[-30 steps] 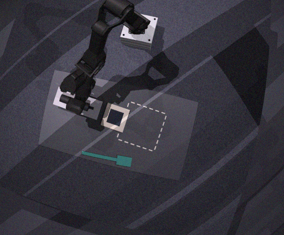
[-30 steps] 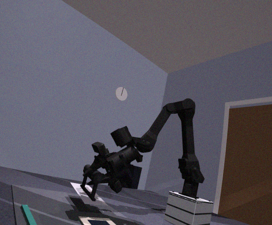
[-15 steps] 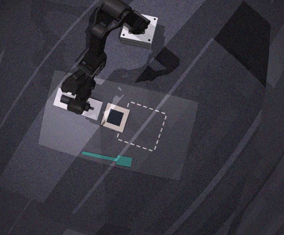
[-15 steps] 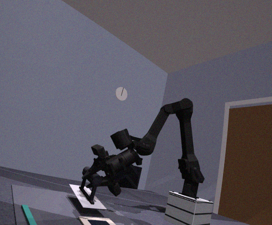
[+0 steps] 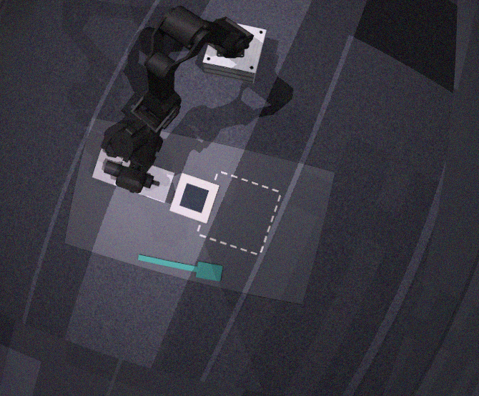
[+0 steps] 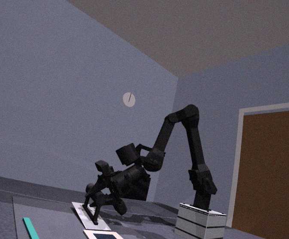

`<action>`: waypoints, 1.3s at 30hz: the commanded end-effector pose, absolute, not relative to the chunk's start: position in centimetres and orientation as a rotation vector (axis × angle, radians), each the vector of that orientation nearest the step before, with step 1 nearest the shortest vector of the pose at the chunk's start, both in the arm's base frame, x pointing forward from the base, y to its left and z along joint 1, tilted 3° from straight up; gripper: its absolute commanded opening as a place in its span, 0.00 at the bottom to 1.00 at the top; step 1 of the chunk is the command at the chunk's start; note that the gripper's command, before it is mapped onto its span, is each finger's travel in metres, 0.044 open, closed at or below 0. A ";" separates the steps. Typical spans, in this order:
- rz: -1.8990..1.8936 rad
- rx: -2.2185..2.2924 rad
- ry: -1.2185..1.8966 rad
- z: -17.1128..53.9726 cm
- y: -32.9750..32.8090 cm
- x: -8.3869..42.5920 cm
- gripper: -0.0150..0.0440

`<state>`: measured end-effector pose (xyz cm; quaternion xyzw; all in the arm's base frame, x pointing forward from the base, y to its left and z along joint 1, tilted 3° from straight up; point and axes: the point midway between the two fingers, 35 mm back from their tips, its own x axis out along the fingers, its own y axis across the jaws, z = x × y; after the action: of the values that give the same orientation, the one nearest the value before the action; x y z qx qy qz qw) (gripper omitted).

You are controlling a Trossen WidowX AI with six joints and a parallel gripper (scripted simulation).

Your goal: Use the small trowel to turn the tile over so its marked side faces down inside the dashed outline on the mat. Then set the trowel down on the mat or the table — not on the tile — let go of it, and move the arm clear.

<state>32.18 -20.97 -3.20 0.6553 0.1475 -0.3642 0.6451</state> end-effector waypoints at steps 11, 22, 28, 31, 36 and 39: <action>-0.824 1.483 0.328 -3.5 -19.8 32.7 0.25; -0.824 1.485 0.328 -3.5 -18.0 33.3 0.25; -0.823 1.486 0.328 -3.5 -17.1 33.5 0.25; -0.823 1.486 0.327 -3.5 -16.6 33.6 0.25; -0.822 1.486 0.327 -3.5 -16.4 33.7 0.25; -0.817 1.505 0.331 -3.3 -16.5 33.7 0.25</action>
<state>33.45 -16.90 -3.55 0.6547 0.1411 -0.3672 0.6455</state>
